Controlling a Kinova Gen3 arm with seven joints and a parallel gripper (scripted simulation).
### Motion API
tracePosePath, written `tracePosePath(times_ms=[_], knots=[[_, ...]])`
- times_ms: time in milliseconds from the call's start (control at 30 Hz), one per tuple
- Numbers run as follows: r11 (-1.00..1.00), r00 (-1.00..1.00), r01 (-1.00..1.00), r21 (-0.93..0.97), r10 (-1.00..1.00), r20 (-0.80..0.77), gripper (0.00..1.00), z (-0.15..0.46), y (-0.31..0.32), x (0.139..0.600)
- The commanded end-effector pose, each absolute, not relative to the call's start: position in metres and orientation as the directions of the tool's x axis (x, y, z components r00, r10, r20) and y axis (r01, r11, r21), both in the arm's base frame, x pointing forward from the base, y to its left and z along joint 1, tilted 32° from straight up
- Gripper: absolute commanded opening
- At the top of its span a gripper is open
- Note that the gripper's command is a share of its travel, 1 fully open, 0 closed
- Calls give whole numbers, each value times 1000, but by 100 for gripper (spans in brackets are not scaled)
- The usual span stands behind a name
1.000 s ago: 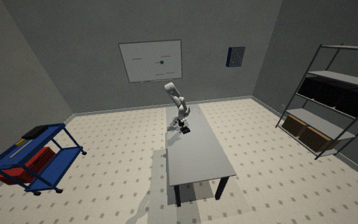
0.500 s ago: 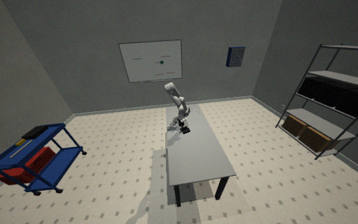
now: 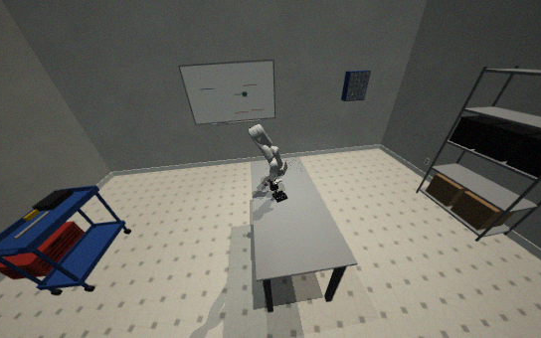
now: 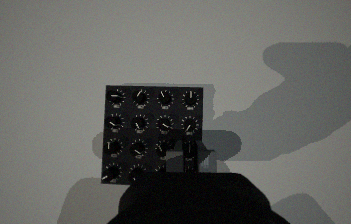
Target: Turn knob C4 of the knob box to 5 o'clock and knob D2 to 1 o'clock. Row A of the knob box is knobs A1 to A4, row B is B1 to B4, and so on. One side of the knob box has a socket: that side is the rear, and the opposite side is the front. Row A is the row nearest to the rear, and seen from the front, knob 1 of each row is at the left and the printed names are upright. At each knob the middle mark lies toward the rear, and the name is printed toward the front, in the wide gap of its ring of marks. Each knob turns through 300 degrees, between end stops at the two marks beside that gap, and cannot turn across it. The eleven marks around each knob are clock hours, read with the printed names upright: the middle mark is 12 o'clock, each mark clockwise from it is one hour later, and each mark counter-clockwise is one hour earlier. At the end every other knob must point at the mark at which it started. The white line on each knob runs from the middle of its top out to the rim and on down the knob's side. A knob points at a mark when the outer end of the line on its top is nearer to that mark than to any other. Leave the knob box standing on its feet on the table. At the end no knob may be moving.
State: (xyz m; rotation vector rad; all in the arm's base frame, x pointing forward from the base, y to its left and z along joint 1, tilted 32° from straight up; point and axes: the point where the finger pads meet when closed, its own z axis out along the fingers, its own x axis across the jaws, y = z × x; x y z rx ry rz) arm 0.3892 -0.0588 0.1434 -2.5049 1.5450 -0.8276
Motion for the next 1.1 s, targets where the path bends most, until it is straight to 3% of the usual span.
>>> tracePosePath(times_ms=[0, 600, 1067], knots=[[-485, 342, -804, -344, -850, 400, 30, 144, -59, 389], [-399, 261, -834, -381, -894, 364, 30, 144, -59, 389], [-185, 64, -871, -454, -961, 268, 30, 144, -59, 389]])
